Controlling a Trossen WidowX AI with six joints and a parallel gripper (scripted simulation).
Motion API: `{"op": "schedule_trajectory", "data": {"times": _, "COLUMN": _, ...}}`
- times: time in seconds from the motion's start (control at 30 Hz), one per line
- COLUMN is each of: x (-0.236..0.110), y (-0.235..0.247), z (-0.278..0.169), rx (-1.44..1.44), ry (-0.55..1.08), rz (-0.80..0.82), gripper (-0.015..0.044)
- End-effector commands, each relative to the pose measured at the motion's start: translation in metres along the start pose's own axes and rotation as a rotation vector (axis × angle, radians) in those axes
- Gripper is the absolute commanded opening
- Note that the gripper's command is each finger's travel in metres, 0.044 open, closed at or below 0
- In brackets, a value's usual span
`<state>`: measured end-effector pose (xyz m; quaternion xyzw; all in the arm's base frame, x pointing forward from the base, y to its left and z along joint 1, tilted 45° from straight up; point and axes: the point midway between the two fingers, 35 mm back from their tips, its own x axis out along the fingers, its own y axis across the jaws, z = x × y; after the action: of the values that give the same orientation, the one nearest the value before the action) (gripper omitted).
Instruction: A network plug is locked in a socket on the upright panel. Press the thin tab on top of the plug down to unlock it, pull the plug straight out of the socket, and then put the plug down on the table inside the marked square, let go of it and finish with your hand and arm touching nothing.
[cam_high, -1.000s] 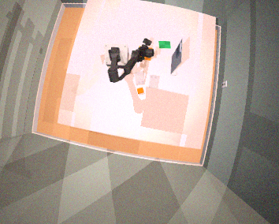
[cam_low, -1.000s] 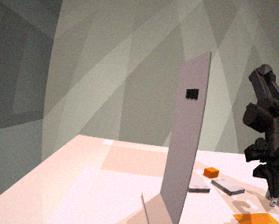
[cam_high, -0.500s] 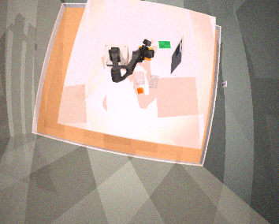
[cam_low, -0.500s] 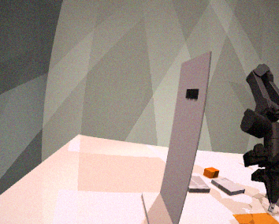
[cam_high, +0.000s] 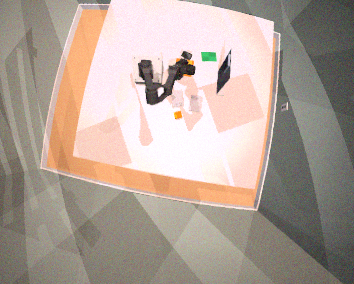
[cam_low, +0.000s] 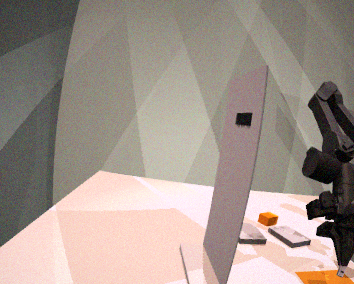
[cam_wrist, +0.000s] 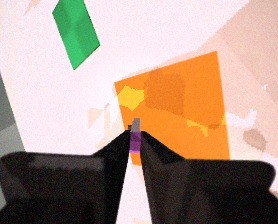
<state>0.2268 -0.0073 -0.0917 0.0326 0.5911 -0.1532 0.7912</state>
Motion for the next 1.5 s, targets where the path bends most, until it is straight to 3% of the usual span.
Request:
{"op": "schedule_trajectory", "data": {"times": 0.0, "x": 0.004, "y": -0.002, "z": -0.001, "rx": -0.003, "ry": 0.002, "rz": 0.005, "gripper": 0.0000}}
{"op": "schedule_trajectory", "data": {"times": 1.3, "x": 0.026, "y": -0.021, "z": -0.002, "rx": -0.001, "ry": 0.000, "rz": -0.002, "gripper": 0.0000}}
{"op": "schedule_trajectory", "data": {"times": 1.47, "x": 0.026, "y": -0.021, "z": -0.002, "rx": -0.001, "ry": 0.000, "rz": -0.002, "gripper": 0.0131}}
